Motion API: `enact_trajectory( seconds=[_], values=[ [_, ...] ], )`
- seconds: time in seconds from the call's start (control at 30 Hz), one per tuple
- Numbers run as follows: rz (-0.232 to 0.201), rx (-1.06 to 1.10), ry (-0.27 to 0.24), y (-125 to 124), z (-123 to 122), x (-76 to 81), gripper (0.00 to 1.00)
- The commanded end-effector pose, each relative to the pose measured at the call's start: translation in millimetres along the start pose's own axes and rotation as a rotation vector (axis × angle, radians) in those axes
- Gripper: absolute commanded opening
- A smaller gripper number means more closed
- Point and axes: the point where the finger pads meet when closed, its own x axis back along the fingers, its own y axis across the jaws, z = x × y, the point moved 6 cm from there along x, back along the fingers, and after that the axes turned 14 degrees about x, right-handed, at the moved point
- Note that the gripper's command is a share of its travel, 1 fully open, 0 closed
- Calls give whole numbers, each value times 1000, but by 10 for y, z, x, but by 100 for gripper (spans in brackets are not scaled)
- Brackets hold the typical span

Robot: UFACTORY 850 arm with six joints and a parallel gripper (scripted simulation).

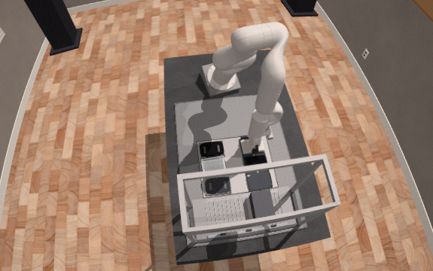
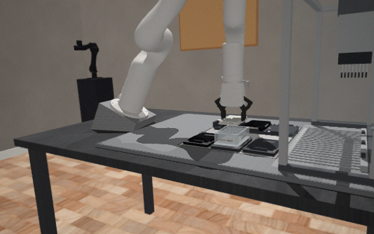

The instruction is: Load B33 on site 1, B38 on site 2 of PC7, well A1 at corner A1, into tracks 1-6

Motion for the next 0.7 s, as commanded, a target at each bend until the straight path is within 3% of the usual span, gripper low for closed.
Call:
enact_trajectory(
  seconds=[0.0,0.67],
  values=[
    [-2,0,-10,4,7,1,0],
    [-2,0,-10,4,7,-59,0]
  ],
)
